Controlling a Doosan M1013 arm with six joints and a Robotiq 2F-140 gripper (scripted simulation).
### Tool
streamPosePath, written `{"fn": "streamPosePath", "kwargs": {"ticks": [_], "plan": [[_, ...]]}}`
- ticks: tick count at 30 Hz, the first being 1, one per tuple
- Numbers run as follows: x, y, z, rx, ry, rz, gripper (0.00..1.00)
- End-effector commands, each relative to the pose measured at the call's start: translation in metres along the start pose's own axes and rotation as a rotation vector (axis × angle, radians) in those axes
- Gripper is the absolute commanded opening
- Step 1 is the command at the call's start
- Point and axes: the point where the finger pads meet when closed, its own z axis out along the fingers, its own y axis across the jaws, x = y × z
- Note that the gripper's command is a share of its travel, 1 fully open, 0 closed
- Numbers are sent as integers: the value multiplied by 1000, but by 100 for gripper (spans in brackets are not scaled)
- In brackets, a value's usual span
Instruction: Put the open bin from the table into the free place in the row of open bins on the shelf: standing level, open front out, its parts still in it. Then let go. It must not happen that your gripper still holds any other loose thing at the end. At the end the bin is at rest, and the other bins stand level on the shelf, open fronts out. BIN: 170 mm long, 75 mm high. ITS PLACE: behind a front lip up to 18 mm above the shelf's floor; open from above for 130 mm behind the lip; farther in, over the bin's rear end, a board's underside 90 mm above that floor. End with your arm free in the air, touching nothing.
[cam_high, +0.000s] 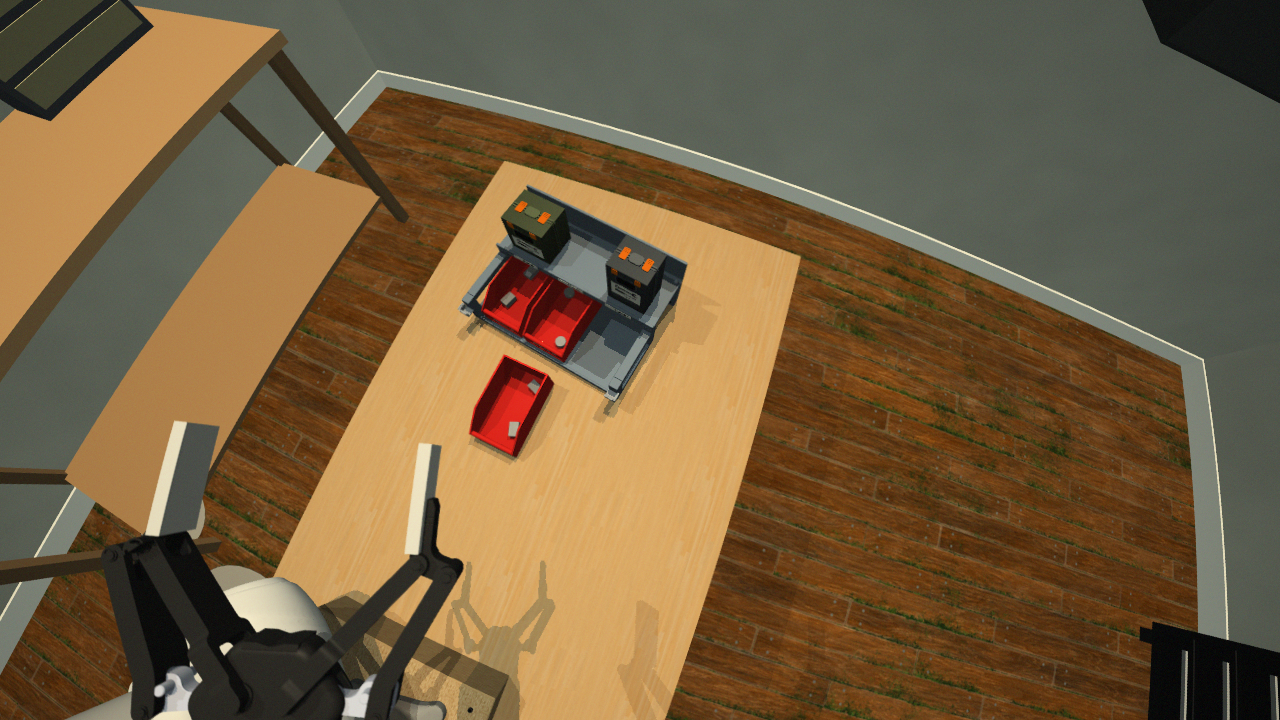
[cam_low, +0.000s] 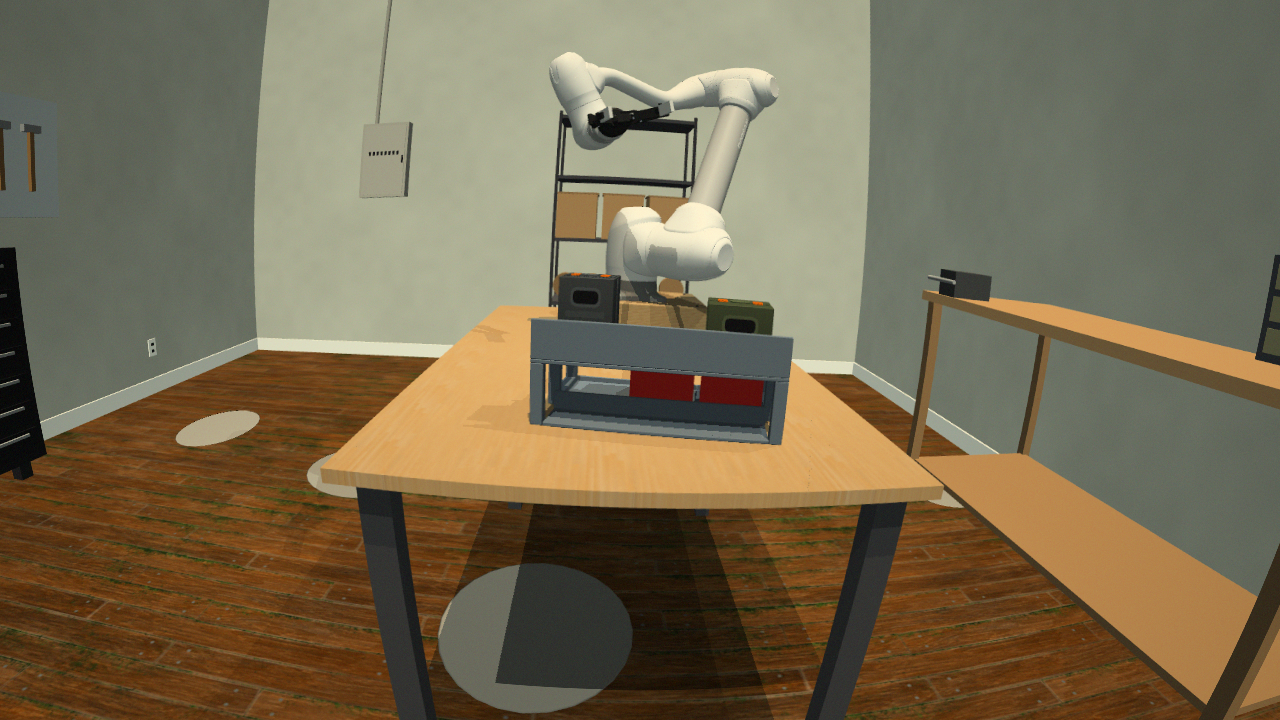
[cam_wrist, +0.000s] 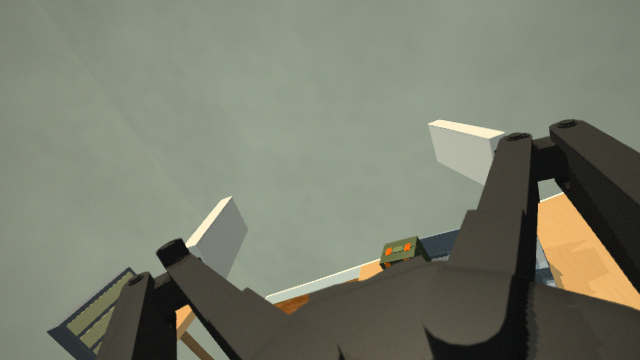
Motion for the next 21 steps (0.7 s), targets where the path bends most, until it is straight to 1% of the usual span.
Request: {"fn": "streamPosePath", "kwargs": {"ticks": [1, 15, 17, 21], "plan": [[-8, 5, -2, -8, -13, -8, 100], [-92, 45, -27, -71, -158, -86, 100], [-92, 45, -27, -71, -158, -86, 100], [-113, 53, -35, -82, -197, -103, 100]]}}
